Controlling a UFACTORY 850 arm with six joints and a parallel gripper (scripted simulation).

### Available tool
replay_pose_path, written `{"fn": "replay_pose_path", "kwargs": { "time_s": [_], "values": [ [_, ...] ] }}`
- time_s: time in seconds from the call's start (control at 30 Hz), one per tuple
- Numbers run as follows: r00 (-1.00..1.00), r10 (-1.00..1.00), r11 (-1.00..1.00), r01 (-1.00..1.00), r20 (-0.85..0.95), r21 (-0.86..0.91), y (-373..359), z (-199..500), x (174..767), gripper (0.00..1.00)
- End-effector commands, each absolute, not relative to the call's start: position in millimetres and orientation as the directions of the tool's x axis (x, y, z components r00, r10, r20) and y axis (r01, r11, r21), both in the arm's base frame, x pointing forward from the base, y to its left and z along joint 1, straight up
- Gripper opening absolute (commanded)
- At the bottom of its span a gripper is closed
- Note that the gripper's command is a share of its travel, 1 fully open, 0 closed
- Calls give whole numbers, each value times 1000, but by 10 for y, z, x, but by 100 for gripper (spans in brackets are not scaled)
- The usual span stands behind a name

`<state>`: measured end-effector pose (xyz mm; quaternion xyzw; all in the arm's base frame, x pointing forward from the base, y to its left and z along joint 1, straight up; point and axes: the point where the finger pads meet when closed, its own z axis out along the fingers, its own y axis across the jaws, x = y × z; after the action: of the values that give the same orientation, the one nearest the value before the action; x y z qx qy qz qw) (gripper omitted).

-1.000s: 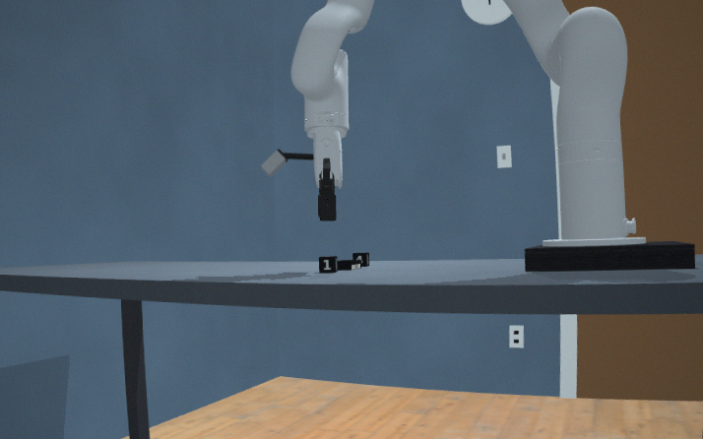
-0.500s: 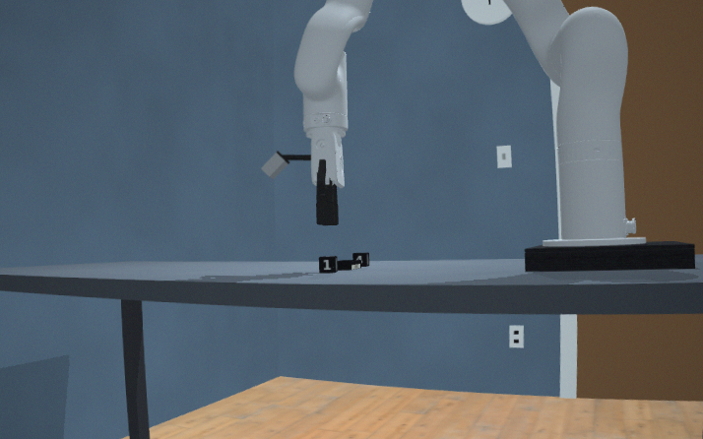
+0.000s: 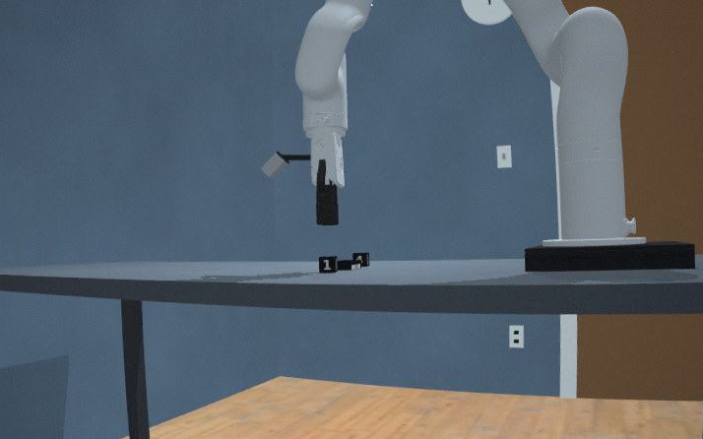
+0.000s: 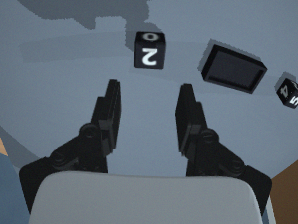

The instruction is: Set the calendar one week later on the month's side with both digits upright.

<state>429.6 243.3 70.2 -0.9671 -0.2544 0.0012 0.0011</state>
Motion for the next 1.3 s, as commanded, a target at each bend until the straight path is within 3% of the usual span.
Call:
{"fn": "replay_pose_path", "kwargs": {
  "time_s": [0.0, 1.27],
  "values": [
    [871, 492, -871, 492, 0, -3, 2437, 709, 4304, 47],
    [871, 492, -871, 492, 0, -1, 2440, 510, 4302, 47]
  ]
}}
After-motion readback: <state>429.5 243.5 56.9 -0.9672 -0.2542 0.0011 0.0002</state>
